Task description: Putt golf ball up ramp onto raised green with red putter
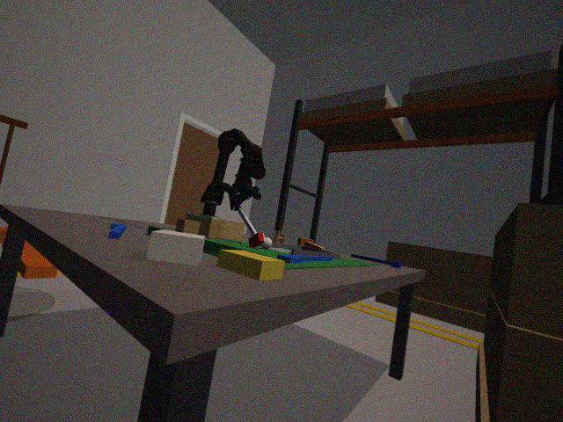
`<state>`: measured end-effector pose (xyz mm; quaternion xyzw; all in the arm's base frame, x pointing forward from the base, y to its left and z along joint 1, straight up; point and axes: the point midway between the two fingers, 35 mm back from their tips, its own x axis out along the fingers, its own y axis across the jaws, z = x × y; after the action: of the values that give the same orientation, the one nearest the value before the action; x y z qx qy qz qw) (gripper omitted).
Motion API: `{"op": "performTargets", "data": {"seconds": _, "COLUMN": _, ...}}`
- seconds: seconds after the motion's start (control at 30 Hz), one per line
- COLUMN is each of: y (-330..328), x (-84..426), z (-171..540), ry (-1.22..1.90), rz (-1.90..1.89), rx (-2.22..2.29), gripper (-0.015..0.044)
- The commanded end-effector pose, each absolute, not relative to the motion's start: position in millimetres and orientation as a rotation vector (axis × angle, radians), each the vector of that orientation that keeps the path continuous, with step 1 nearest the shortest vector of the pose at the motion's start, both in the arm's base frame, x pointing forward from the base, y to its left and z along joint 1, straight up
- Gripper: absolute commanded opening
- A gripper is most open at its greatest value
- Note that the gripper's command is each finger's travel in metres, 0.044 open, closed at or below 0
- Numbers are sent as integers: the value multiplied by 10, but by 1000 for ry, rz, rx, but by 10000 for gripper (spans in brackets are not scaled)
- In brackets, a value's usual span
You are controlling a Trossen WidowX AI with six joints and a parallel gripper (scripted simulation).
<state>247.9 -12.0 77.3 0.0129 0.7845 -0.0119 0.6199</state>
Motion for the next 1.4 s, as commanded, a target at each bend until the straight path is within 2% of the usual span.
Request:
{"op": "performTargets", "data": {"seconds": 0.0, "y": -12, "x": 2447, "z": 787, "ry": 1800, "rz": -45, "rx": 48, "gripper": 0}}
{"op": "performTargets", "data": {"seconds": 0.5, "y": -10, "x": 2433, "z": 1380, "ry": 1800, "rz": -45, "rx": 48, "gripper": 0}}
{"op": "performTargets", "data": {"seconds": 1.37, "y": -18, "x": 2429, "z": 1306, "ry": 1810, "rz": -43, "rx": 40, "gripper": 0}}
